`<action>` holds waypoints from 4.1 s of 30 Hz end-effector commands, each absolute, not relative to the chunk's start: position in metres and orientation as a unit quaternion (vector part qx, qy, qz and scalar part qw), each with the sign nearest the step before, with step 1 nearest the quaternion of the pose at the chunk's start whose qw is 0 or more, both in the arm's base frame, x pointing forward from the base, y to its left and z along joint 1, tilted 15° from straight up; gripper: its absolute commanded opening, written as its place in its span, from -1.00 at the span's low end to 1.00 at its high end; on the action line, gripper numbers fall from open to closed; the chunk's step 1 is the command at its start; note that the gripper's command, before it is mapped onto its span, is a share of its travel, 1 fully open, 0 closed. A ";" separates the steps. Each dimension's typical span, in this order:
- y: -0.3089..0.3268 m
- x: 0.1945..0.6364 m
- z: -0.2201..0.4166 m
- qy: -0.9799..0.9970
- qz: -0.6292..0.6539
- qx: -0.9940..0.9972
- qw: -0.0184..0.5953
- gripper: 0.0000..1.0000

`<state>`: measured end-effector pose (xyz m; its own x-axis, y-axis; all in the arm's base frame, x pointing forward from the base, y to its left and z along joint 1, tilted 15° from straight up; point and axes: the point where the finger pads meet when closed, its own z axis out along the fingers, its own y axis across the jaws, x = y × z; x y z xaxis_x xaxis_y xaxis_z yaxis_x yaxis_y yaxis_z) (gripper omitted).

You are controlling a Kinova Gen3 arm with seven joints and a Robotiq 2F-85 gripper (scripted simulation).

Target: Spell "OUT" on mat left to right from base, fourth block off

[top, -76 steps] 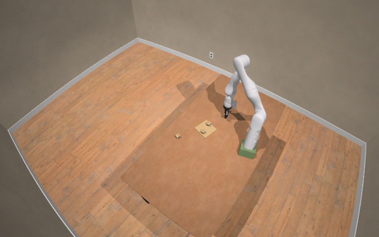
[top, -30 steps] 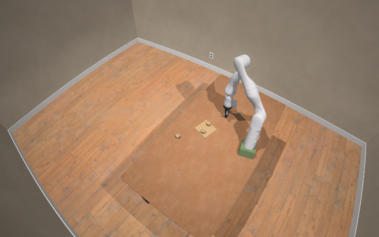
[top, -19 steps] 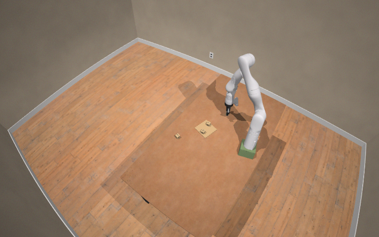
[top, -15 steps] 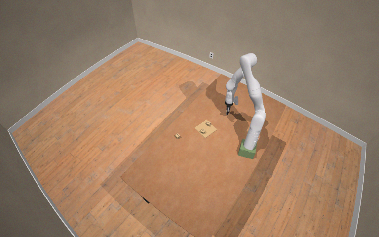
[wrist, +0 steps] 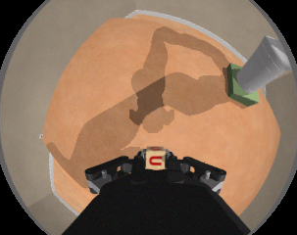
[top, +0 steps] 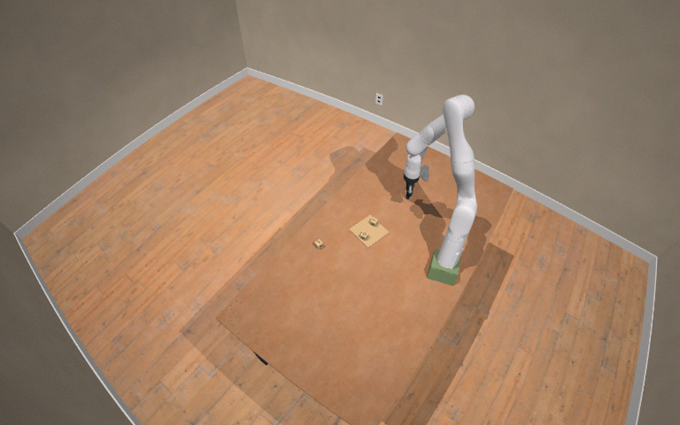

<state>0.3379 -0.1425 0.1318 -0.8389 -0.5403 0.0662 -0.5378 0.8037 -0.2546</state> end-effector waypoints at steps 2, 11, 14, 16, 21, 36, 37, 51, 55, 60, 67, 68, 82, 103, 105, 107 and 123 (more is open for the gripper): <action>-0.141 0.340 0.135 0.949 -0.133 -0.285 0.009 -0.47; -0.140 0.340 0.135 0.949 -0.133 -0.285 0.009 -0.47; -0.140 0.340 0.135 0.950 -0.133 -0.283 0.009 -0.47; -0.140 0.340 0.135 0.950 -0.133 -0.283 0.009 -0.47; -0.138 0.341 0.134 0.953 -0.132 -0.273 0.009 -0.47; -0.121 0.344 0.126 0.975 -0.126 -0.182 0.010 -0.47; -0.119 0.345 0.126 0.977 -0.125 -0.170 0.010 -0.47; -0.084 0.353 0.113 0.993 -0.120 0.011 0.015 -0.47; -0.069 0.356 0.109 0.989 -0.120 0.084 0.019 -0.47; -0.049 0.361 0.104 0.976 -0.119 0.179 0.028 -0.47; -0.027 0.366 0.099 0.954 -0.118 0.273 0.040 -0.47; -0.022 0.367 0.098 0.949 -0.117 0.291 0.042 -0.47; 0.037 0.380 0.089 0.854 -0.098 0.503 0.084 -0.47; 0.082 0.388 0.086 0.770 -0.070 0.624 0.113 -0.47; 0.084 0.389 0.086 0.766 -0.068 0.629 0.114 -0.47; 0.086 0.389 0.085 0.763 -0.067 0.633 0.115 -0.47; 0.088 0.389 0.085 0.759 -0.065 0.637 0.117 -0.47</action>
